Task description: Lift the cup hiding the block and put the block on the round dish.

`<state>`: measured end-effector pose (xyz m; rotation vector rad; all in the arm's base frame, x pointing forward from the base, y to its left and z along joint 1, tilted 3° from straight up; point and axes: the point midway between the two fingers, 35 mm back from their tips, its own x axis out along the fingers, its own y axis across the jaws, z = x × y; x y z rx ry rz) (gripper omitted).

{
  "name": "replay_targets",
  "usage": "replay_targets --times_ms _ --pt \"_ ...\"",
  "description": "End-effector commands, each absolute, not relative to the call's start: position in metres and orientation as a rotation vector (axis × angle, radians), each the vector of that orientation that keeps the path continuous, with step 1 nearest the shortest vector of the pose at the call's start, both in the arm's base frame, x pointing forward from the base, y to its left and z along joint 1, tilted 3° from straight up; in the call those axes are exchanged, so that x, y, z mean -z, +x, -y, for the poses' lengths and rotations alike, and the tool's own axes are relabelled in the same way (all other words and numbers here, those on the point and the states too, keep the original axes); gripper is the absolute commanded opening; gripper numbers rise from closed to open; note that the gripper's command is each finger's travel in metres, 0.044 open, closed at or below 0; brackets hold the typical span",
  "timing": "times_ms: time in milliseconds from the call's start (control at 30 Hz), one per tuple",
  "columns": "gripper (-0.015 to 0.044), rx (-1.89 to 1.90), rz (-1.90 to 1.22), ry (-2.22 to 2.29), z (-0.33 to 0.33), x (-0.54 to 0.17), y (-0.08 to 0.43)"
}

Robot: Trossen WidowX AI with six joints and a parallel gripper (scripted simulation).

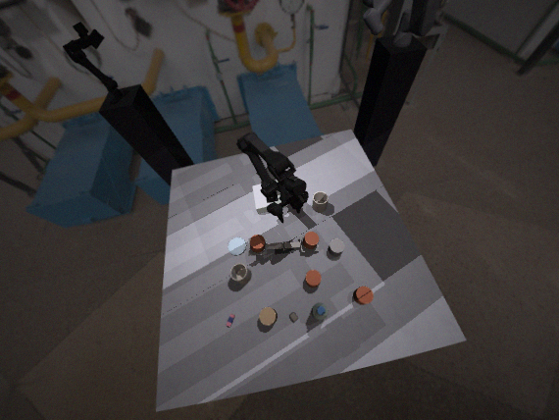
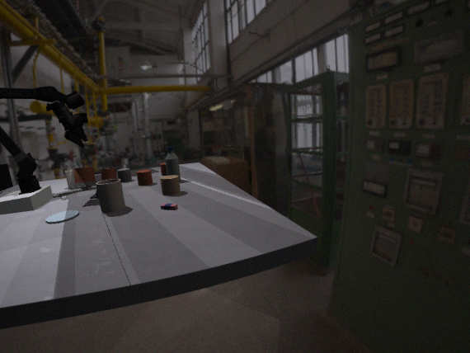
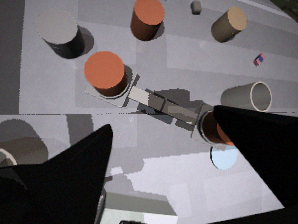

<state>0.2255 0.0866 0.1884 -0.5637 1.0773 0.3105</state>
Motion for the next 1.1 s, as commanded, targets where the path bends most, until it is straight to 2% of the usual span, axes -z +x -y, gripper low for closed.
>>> replay_targets --times_ms 0,1067 --pt "0.0440 -0.416 -1.132 -0.670 -0.099 -0.178 0.238" --pt "0.0440 -1.175 -1.257 -1.181 -0.163 -0.090 0.299"
